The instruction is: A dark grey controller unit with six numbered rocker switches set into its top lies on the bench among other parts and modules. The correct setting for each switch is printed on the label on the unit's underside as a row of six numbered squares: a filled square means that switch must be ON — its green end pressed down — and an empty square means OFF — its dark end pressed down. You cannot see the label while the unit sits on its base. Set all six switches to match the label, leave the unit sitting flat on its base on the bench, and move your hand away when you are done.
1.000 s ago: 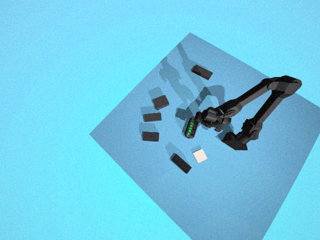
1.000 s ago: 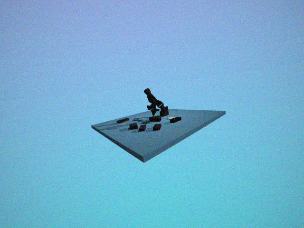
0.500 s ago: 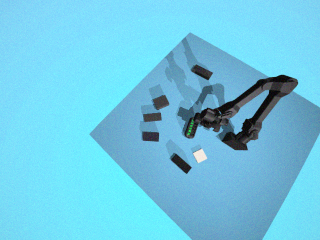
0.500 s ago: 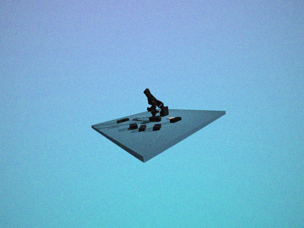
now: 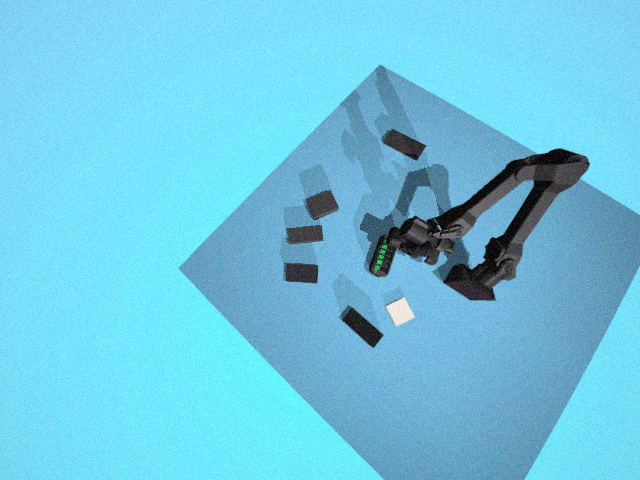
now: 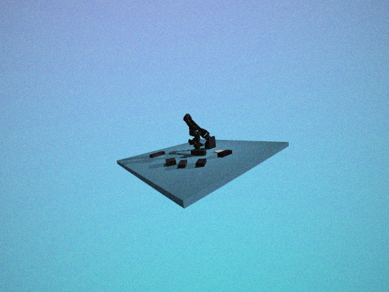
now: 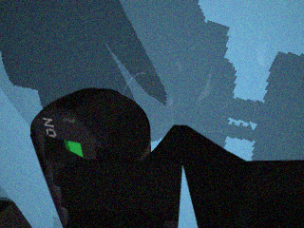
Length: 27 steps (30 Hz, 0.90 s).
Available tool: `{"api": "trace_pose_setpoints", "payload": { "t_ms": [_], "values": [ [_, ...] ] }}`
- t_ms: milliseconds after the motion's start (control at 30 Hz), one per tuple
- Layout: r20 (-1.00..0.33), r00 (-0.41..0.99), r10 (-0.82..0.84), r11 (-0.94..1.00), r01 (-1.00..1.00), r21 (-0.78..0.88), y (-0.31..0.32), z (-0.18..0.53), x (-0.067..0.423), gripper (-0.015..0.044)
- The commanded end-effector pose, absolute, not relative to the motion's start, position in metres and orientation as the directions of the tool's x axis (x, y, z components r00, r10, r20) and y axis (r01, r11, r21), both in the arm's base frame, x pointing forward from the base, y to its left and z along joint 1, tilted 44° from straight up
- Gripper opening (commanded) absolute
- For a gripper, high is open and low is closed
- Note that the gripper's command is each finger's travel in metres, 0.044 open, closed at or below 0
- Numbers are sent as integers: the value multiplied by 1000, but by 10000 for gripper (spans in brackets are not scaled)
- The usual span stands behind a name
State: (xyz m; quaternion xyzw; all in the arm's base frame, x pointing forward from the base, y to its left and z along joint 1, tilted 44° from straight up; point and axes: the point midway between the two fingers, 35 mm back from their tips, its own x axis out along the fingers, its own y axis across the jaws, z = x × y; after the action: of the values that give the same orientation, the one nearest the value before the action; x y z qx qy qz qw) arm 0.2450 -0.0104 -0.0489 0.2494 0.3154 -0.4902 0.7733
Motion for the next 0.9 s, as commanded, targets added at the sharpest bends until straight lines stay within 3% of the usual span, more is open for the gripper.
{"api": "trace_pose_setpoints", "payload": {
  "t_ms": [0, 867],
  "values": [
    [-735, 317, -599, 398, 915, 70, -11, -50, 244, 0],
    [-735, 317, -599, 398, 915, 71, -9, -52, 254, 0]
  ]
}}
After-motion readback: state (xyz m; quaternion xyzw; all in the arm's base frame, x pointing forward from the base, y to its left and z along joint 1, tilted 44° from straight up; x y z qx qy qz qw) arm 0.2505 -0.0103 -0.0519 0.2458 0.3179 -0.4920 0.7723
